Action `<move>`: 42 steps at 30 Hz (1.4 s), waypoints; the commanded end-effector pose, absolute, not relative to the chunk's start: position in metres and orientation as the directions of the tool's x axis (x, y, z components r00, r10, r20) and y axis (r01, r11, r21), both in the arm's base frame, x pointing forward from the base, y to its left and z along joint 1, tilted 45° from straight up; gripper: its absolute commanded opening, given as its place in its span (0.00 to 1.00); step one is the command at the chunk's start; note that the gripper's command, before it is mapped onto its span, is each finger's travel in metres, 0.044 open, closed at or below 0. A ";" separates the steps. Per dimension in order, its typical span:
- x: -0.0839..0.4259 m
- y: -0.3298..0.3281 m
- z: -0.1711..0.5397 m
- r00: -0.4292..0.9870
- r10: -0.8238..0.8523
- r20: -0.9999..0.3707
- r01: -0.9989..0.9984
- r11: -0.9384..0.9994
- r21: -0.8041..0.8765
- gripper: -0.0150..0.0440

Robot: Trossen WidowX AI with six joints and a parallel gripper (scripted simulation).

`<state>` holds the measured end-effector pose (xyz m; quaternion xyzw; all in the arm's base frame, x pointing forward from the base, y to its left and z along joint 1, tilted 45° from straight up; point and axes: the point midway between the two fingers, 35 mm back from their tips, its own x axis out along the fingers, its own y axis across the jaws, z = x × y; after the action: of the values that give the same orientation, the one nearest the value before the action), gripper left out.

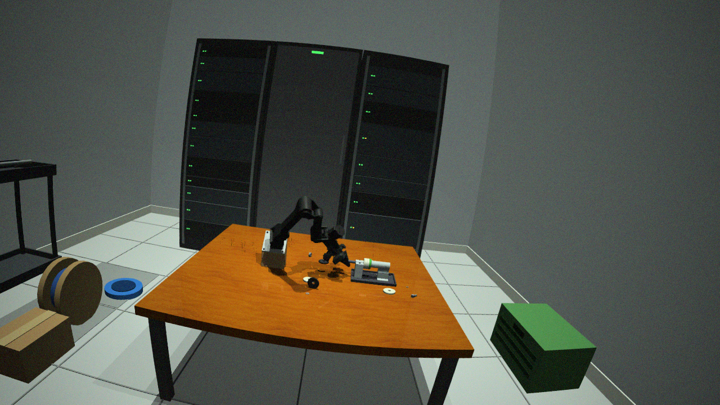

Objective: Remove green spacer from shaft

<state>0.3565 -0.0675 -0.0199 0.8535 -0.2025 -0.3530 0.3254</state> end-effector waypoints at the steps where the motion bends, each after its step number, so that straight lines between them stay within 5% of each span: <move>1: 0.355 -0.067 -0.020 0.669 -0.576 -0.470 -0.119 -0.707 0.697 0.25; 42: 0.350 -0.067 -0.020 0.668 -0.576 -0.470 -0.118 -0.707 0.697 0.25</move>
<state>0.3518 -0.0670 -0.0202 0.8535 -0.2025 -0.3532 0.3254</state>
